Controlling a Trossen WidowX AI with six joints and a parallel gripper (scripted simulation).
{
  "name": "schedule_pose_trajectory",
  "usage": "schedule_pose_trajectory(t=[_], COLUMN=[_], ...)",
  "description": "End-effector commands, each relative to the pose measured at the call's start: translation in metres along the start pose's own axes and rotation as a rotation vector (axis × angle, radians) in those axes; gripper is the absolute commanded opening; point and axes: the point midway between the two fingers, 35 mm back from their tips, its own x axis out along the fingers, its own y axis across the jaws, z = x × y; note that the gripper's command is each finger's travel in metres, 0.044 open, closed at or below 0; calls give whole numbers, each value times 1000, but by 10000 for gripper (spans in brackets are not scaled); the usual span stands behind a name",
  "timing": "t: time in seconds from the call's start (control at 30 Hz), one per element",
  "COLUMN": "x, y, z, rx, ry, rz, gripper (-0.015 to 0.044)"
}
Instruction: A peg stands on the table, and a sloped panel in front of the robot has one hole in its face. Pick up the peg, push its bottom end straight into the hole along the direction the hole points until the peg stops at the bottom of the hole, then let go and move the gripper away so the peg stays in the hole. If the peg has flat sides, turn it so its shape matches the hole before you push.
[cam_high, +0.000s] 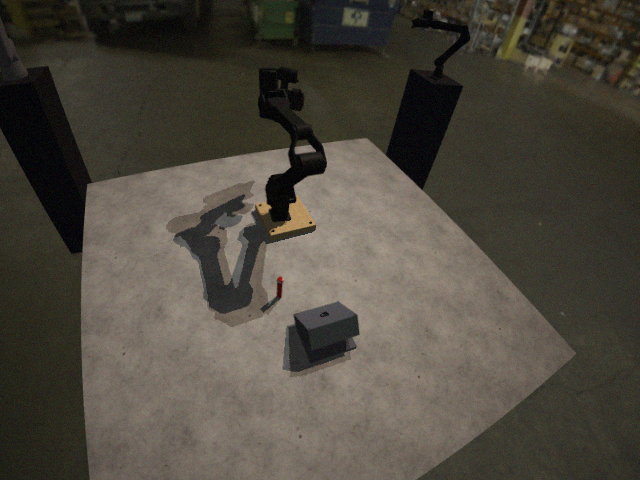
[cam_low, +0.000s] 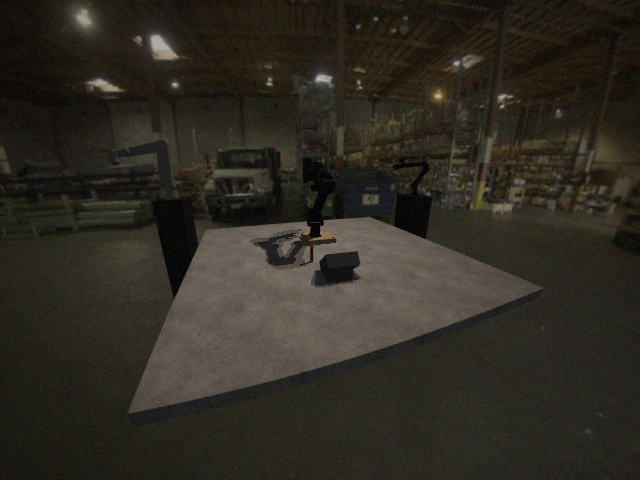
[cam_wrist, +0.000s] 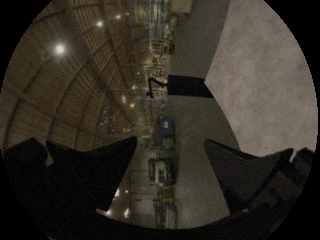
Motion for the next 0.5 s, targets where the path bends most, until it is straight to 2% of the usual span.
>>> schedule_pose_trajectory(t=[0.0, 0.03, 0.47], x=[0, -1, -21], y=[0, -1, -13], z=[-1, -3, -55], rx=[-1, -2, -49], ry=[3, 11, 213], rz=[-1, -3, -59], gripper=[426, 440, 440])
